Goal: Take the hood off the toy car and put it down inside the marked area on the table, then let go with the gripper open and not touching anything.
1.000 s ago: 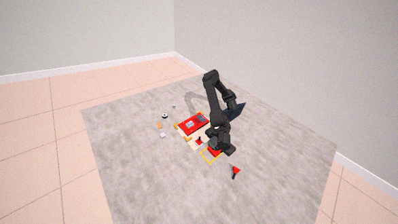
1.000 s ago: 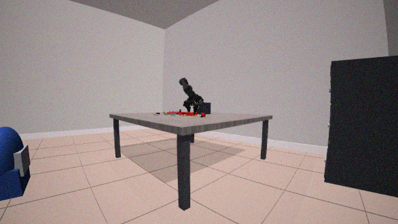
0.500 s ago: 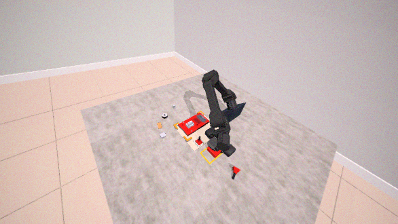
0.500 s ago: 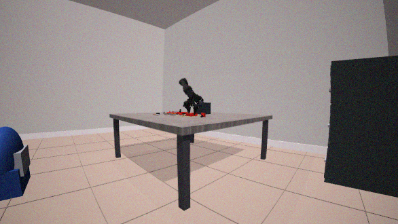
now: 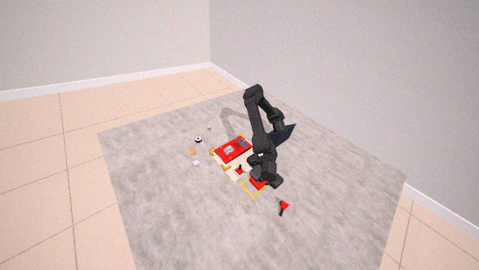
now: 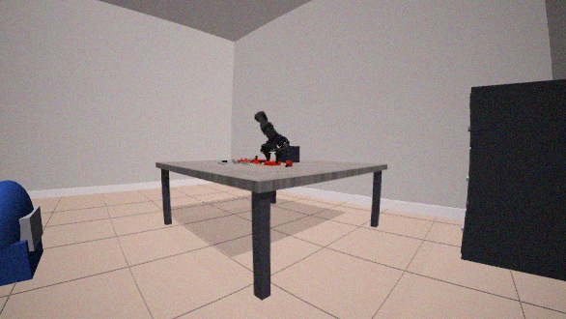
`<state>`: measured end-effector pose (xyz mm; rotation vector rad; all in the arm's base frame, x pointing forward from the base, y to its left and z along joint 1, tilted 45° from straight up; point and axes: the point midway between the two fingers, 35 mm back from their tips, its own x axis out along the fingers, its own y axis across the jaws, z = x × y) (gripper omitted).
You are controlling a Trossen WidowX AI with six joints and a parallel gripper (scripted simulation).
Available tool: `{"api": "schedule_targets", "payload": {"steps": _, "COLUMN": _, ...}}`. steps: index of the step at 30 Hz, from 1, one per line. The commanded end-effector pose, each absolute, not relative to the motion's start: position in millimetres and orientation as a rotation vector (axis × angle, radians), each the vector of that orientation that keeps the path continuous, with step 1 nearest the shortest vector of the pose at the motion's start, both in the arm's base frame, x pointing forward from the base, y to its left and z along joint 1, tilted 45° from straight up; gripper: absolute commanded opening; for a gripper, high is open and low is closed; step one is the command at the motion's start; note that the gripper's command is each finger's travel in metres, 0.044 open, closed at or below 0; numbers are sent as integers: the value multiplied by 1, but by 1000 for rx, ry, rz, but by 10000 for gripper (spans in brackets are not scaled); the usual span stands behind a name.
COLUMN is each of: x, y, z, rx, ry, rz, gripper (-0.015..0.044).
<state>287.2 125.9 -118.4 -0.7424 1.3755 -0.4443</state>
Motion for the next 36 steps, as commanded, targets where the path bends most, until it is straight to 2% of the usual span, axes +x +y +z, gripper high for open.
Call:
{"api": "schedule_targets", "payload": {"steps": 1, "x": 287, "y": 130, "z": -115, "rx": -742, "ry": 1376, "rz": -445, "gripper": 440}}
{"api": "schedule_targets", "payload": {"steps": 9, "x": 275, "y": 175, "z": -69, "rx": -744, "ry": 1375, "rz": -447, "gripper": 440}}
{"api": "schedule_targets", "payload": {"steps": 36, "x": 275, "y": 176, "z": -68, "rx": -745, "ry": 1375, "rz": -447, "gripper": 440}}
